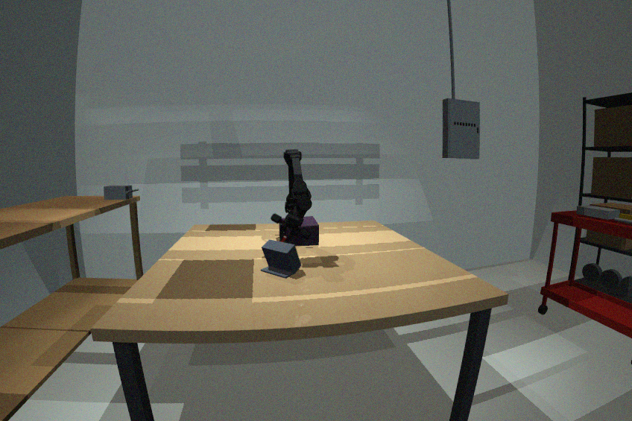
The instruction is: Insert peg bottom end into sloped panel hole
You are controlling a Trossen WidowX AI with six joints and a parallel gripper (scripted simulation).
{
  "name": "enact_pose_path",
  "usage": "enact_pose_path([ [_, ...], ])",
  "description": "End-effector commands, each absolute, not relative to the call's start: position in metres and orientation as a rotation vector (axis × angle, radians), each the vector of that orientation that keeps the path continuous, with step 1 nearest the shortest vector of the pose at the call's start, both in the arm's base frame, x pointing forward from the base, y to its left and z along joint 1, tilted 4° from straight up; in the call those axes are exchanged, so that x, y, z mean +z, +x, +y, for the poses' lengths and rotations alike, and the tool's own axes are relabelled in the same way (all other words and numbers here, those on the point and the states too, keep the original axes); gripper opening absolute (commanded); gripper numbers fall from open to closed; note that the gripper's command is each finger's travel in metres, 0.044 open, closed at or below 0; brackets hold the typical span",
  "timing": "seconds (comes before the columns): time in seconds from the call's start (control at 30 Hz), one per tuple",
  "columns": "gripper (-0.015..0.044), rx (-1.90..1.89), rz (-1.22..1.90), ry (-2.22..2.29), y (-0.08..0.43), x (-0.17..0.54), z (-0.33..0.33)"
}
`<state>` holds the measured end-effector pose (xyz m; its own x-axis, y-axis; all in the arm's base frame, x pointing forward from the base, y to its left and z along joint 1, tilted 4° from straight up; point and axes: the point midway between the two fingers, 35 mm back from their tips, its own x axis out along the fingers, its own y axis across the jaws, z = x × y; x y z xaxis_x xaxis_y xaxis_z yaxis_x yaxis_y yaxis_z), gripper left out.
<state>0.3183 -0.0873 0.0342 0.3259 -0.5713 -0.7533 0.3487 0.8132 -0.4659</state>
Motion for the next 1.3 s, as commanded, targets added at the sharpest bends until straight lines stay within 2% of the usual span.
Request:
enact_pose_path([
  [0.0, 0.0, -0.61, 1.068, -0.268, 0.317, 0.033, -0.083],
  [1.27, 0.0, -0.609, 0.893, -0.429, 0.319, 0.035, -0.046],
])
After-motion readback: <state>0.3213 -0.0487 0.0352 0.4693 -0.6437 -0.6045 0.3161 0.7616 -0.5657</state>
